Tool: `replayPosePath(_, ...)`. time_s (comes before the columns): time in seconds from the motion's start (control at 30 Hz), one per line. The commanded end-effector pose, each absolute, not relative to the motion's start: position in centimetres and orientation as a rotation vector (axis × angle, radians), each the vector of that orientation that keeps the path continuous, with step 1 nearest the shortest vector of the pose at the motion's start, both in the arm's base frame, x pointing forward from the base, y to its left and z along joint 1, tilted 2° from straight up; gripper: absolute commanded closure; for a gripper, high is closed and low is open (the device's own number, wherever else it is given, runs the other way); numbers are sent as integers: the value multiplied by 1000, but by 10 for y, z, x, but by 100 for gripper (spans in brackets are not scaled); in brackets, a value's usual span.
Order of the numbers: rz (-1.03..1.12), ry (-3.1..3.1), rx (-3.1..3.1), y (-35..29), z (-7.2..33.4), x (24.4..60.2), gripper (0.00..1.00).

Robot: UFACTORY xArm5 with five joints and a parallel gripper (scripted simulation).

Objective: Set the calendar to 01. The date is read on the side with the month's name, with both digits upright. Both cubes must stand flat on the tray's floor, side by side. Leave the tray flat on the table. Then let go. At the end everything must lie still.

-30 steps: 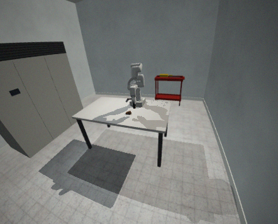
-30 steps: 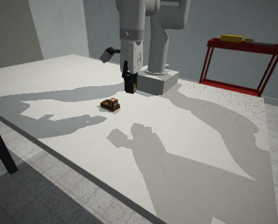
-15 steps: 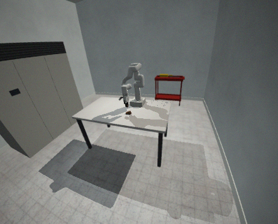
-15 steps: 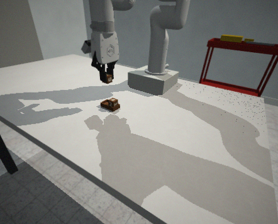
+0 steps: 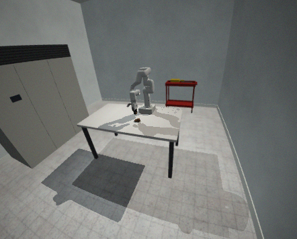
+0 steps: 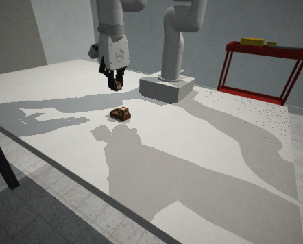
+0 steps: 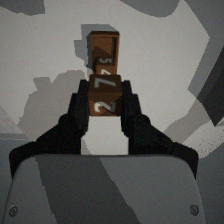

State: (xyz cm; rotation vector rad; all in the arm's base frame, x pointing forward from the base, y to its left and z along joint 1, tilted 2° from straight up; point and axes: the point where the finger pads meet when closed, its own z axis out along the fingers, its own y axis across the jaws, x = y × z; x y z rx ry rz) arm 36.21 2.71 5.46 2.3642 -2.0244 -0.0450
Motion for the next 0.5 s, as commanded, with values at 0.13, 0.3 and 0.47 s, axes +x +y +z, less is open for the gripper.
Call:
replayPosePath(0.13, -42, -2026, 2365, 28, 41, 363, 73)
replayPosePath(0.3, -42, -2026, 2365, 27, 32, 362, 73)
replayPosePath(0.47, -42, -2026, 2366, 27, 15, 362, 73)
